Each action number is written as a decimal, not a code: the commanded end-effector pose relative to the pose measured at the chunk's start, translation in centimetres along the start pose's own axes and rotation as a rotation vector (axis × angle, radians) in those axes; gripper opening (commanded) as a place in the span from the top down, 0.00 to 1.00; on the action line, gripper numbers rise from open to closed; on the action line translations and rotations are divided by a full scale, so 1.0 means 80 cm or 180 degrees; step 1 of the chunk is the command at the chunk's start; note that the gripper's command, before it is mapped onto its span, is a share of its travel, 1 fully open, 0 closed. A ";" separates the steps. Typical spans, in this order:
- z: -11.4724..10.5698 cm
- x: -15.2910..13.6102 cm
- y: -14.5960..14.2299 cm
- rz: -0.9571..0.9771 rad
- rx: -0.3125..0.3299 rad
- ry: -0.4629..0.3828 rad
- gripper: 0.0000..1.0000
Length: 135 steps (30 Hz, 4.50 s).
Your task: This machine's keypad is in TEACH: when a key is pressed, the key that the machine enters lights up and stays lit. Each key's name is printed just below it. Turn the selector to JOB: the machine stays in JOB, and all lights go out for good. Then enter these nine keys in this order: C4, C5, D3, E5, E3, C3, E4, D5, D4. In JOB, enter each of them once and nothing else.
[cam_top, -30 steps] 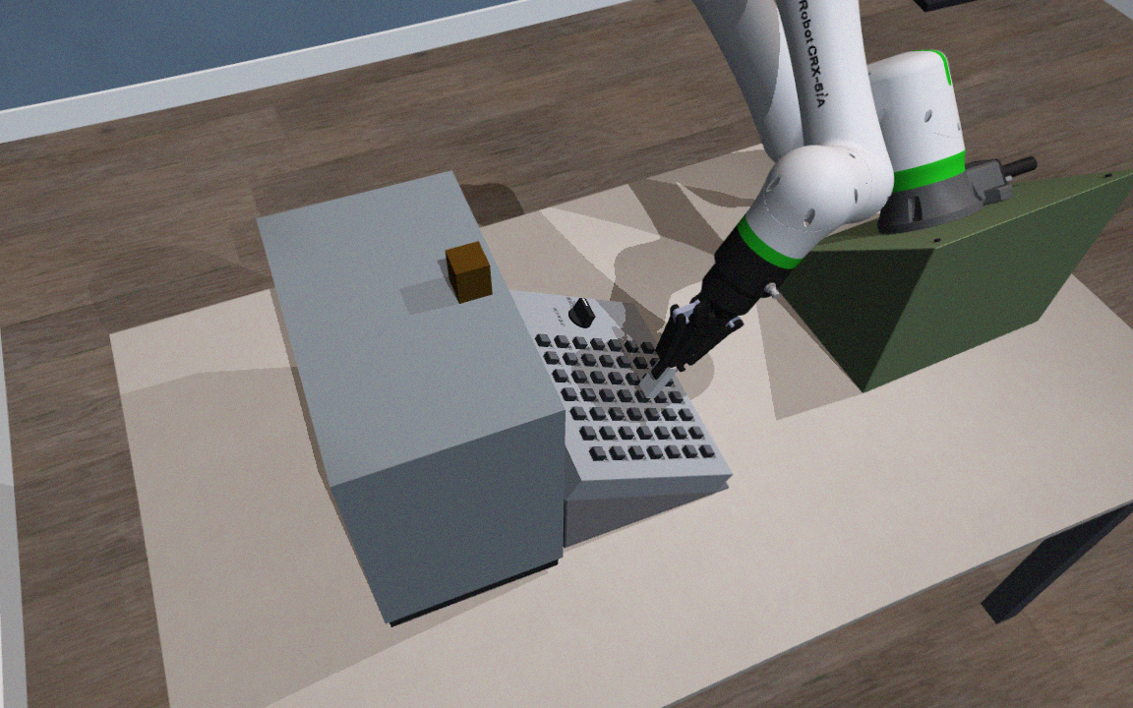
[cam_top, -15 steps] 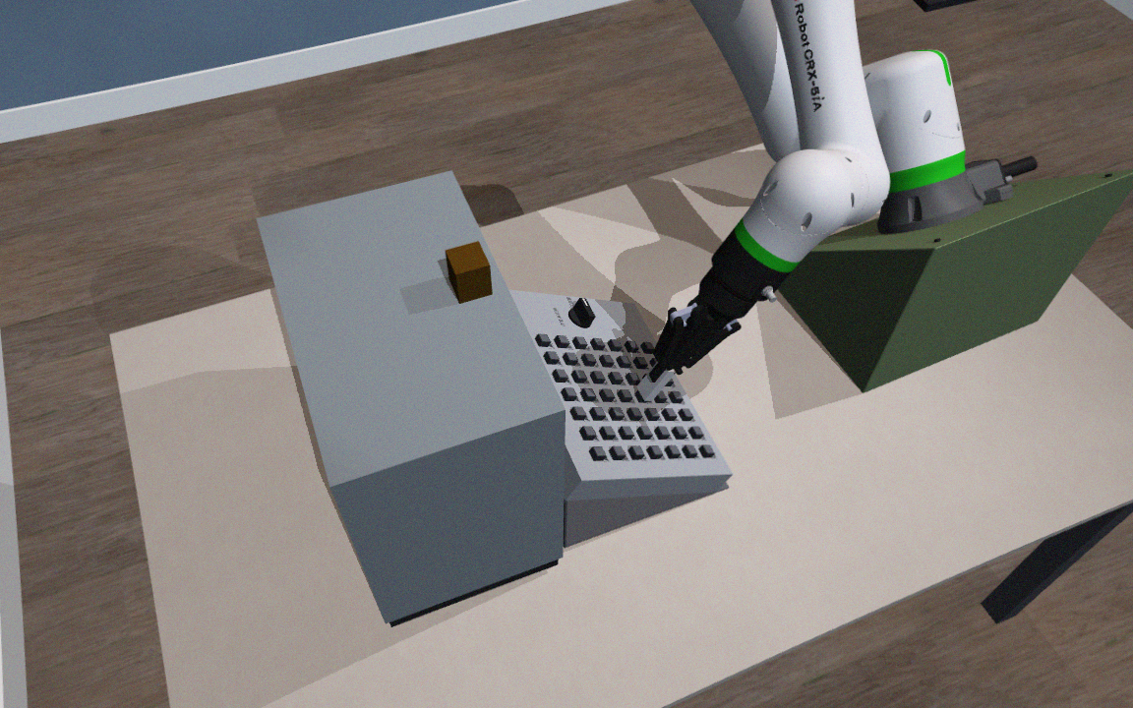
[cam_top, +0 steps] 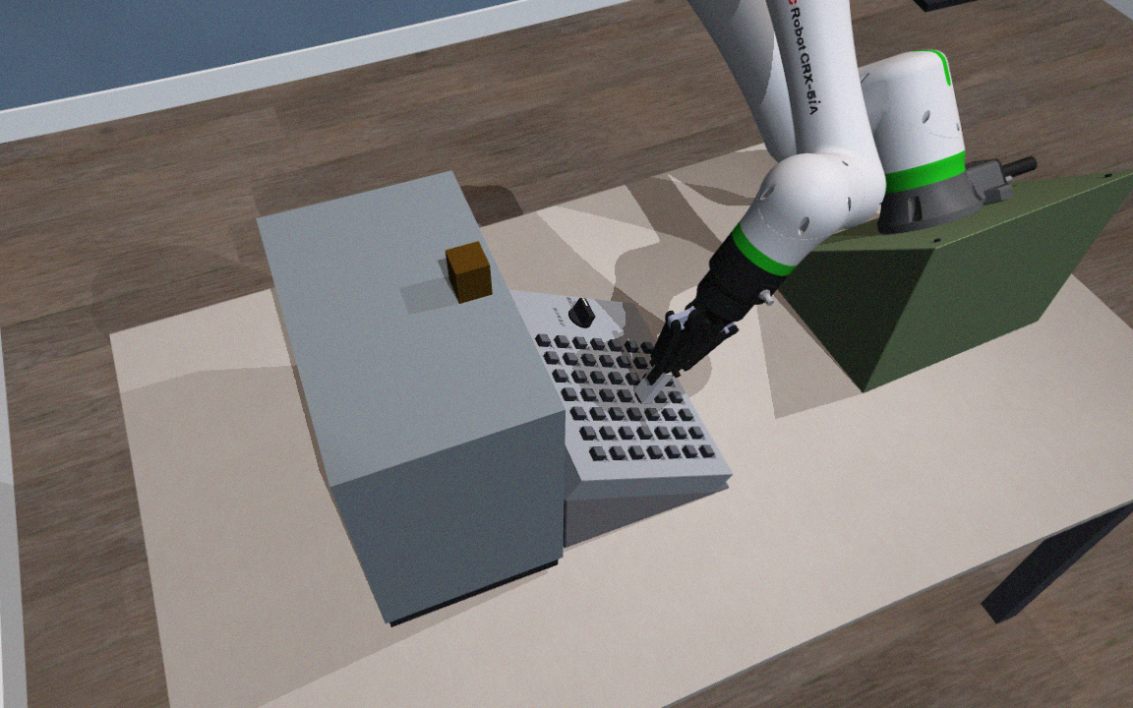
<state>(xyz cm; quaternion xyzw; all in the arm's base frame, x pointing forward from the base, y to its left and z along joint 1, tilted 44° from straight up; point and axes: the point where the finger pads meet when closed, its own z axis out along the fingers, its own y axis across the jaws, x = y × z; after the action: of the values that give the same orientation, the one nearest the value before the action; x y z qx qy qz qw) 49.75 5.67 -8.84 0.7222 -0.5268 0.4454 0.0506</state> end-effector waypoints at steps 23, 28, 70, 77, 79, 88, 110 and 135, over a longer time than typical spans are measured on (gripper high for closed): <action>0.002 0.000 0.000 0.0002 -0.0001 0.0000 1.00; 0.002 0.000 0.000 0.0002 -0.0001 0.0000 1.00; -0.044 0.000 0.000 0.0002 -0.0001 0.0000 1.00; -0.044 0.019 0.009 0.0002 -0.0001 0.0000 1.00; -0.044 0.039 0.019 0.0002 -0.0001 0.0000 1.00; -0.044 0.085 0.043 0.0002 -0.0001 0.0000 1.00; -0.018 0.085 0.043 0.0002 -0.0001 0.0000 1.00; -0.016 0.085 0.043 0.0002 -0.0001 0.0000 1.00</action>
<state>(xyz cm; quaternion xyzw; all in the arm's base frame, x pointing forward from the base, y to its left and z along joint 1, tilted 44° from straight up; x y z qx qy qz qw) 46.55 -0.01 -4.67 0.7220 -0.5271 0.4453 0.0509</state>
